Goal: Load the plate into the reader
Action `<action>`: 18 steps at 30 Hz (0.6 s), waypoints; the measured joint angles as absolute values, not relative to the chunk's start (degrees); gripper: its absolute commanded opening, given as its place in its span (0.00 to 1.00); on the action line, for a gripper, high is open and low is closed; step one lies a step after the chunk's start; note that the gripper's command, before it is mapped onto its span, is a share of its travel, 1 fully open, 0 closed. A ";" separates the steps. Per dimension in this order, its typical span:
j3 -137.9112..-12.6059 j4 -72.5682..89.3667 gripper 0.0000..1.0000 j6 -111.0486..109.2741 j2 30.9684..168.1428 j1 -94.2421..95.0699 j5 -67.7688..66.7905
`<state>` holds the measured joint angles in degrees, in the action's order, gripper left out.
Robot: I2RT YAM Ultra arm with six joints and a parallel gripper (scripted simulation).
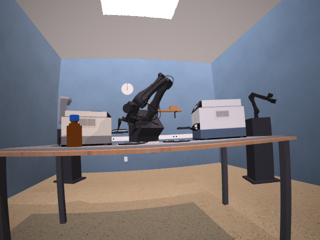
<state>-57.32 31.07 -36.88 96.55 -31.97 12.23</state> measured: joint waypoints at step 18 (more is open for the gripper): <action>-54.81 36.99 1.00 -41.17 99.92 -40.75 17.52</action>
<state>-54.81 36.99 -41.17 99.92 -40.75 17.52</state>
